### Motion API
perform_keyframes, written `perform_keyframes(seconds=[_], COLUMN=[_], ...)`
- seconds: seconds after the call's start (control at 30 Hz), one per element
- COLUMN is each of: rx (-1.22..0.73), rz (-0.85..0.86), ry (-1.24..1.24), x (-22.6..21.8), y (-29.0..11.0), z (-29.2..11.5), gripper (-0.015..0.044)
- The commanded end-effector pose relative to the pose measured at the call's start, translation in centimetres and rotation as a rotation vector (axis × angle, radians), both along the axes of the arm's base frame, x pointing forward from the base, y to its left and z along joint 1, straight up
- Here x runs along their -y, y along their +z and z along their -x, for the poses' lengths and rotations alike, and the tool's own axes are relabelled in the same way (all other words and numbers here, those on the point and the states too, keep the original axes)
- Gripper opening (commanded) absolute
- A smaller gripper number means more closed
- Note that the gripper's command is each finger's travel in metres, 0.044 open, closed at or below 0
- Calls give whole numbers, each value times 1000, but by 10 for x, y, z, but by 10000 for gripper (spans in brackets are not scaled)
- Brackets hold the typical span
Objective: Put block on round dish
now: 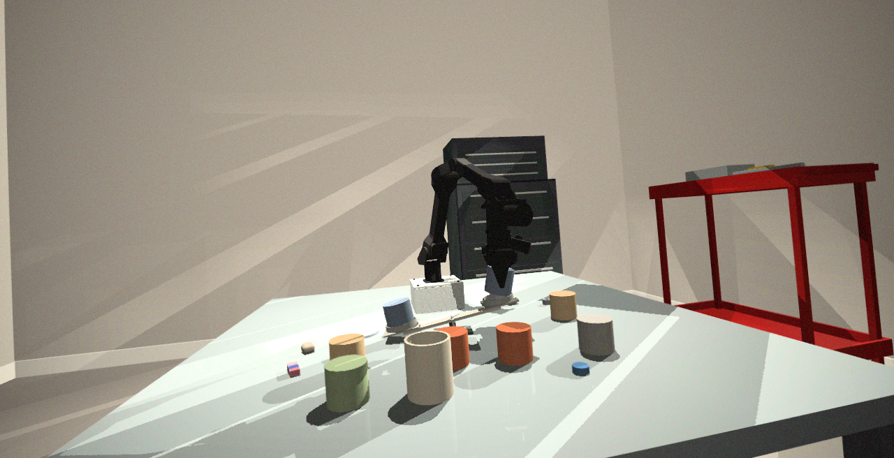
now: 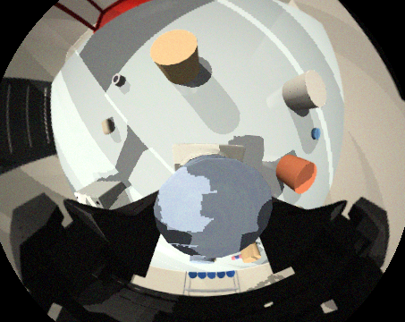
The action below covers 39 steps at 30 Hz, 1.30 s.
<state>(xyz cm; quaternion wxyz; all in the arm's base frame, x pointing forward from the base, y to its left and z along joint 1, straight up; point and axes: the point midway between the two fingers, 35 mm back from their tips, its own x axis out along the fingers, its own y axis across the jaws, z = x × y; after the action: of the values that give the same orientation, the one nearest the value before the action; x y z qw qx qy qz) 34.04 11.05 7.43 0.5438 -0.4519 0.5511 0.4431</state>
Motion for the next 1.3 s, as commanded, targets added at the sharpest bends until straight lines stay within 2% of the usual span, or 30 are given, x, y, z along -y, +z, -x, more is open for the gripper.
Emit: perform_keyframes(seconds=[0.0,1.27], rx=[34,33], rz=[-28,-28], ry=[13,13], x=[-8,-5], y=[14,63], z=[-4,4], gripper=[0,0])
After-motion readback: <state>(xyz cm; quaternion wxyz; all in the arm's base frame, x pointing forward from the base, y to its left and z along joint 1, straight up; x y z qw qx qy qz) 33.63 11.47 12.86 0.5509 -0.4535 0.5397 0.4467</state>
